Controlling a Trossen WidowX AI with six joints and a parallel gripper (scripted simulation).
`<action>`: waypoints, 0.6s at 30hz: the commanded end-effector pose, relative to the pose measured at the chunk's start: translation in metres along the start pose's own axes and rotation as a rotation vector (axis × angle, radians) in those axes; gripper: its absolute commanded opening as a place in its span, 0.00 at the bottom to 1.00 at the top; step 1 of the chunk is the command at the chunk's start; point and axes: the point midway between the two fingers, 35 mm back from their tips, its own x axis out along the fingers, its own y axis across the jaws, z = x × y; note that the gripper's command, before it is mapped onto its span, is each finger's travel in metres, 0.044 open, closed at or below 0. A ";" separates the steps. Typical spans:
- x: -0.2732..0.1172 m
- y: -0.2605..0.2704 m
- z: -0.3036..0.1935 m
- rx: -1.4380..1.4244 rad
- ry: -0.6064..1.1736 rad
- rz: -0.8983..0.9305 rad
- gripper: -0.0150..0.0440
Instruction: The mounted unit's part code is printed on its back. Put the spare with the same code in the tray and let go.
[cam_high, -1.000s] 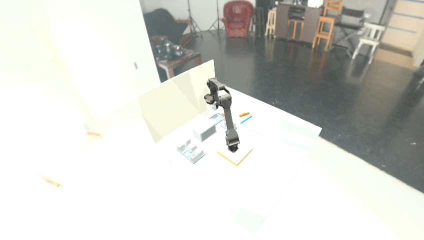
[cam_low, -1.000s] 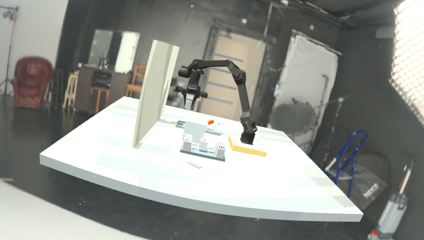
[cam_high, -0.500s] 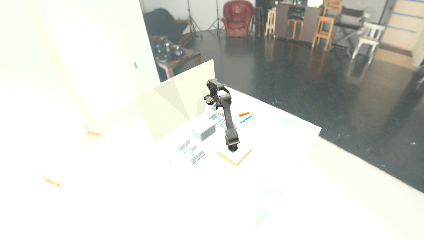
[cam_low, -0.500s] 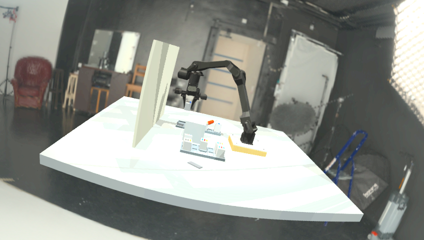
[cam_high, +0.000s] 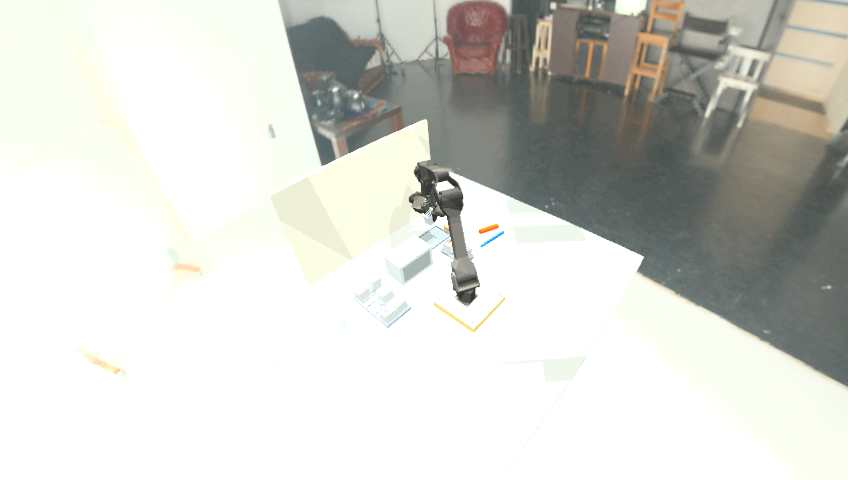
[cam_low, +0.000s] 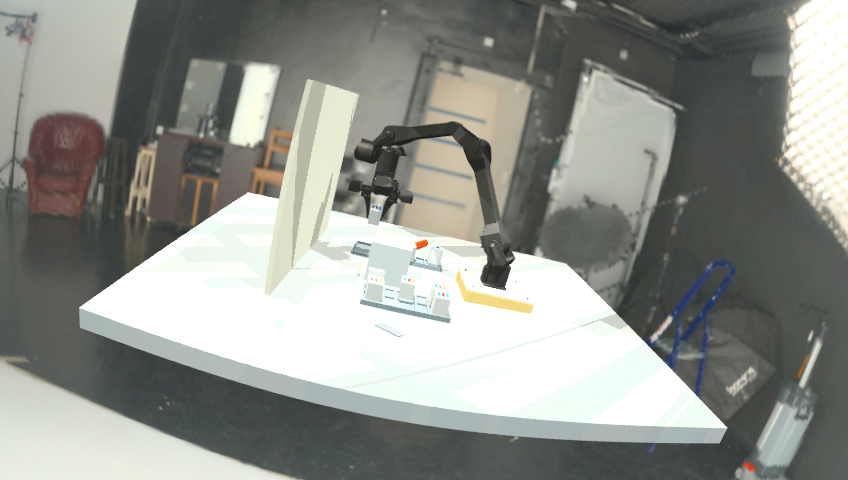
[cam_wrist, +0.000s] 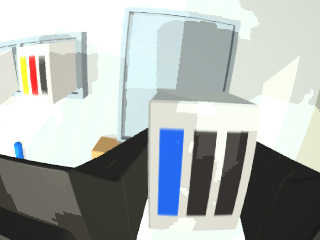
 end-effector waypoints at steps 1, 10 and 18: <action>0.004 0.000 0.000 -0.006 0.003 0.003 0.25; 0.010 0.001 0.000 -0.006 0.003 0.003 0.25; 0.016 0.001 0.000 -0.006 0.003 0.003 0.25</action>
